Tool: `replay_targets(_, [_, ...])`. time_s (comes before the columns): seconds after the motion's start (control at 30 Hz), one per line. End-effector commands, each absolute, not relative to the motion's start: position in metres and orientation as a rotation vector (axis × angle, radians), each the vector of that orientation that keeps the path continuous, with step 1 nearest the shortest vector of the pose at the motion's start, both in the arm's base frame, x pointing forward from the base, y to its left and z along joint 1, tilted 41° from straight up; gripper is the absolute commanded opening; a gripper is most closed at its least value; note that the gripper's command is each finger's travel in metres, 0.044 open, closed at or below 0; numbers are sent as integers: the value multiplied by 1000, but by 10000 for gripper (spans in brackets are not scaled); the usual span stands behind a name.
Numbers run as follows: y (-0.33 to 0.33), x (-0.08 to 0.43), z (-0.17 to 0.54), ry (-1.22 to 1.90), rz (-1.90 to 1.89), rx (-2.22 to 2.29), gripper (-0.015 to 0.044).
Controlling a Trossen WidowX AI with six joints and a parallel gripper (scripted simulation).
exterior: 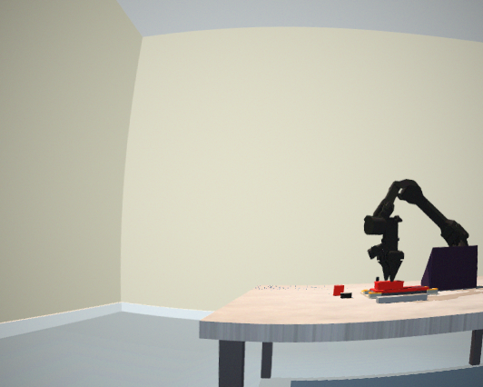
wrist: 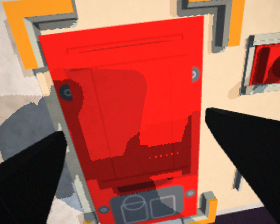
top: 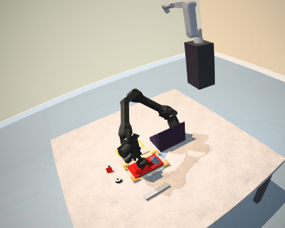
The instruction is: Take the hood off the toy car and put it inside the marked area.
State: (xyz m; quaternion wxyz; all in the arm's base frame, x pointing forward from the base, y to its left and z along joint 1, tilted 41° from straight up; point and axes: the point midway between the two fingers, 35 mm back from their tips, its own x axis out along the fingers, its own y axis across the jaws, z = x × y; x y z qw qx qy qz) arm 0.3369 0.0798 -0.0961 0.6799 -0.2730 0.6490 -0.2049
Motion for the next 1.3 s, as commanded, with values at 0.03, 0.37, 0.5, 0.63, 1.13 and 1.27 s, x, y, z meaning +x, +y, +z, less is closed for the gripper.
replay_targets(0.03, [76,336,-99,1461,-461,-620,440])
replay_targets(0.37, [73,336,-103,1460,-462,-620,440])
replay_targets(0.5, [72,336,-104,1460,-462,-620,440])
replay_targets(0.63, [71,336,-106,1460,-462,-620,440])
replay_targets(1.13, [70,338,-108,1457,-461,-614,361])
replay_targets(1.27, [70,338,-108,1457,-461,-614,315])
